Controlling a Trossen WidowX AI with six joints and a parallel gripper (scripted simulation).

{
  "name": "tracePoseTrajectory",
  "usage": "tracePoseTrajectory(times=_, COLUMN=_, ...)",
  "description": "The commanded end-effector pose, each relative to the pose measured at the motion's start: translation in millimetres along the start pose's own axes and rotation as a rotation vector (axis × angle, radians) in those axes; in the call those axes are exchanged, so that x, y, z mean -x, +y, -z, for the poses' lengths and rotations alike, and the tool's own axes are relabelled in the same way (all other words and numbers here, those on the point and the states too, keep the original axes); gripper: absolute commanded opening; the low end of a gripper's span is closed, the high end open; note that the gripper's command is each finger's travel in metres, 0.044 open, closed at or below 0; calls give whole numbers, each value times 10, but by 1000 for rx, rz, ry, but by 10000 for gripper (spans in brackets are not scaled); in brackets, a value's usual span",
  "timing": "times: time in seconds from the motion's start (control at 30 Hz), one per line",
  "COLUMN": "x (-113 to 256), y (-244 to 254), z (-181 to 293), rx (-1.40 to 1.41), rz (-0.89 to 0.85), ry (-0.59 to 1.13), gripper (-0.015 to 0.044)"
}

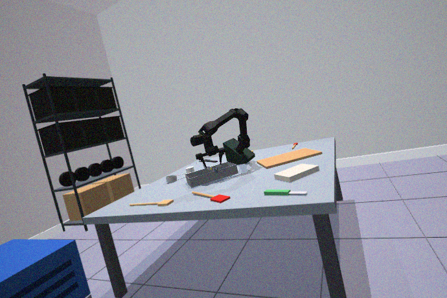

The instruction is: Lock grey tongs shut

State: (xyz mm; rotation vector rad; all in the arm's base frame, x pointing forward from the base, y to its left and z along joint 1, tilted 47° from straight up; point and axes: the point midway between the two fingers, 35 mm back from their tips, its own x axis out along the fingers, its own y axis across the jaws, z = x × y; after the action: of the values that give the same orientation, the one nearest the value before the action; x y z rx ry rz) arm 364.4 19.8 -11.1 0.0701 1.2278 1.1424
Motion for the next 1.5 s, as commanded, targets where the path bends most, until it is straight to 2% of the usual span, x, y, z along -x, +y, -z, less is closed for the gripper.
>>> tracePoseTrajectory(times=0.0, x=-78, y=4, z=6, rx=-8, rz=-3, ry=-4, gripper=440)
tracePoseTrajectory(times=0.93, x=-498, y=49, z=31, rx=-8, rz=-8, ry=-6, gripper=440)
tracePoseTrajectory(times=1.03, x=-460, y=42, z=21, rx=1, rz=-5, ry=-2, gripper=361)
tracePoseTrajectory(times=1.47, x=-460, y=42, z=21, rx=1, rz=-5, ry=-2, gripper=275)
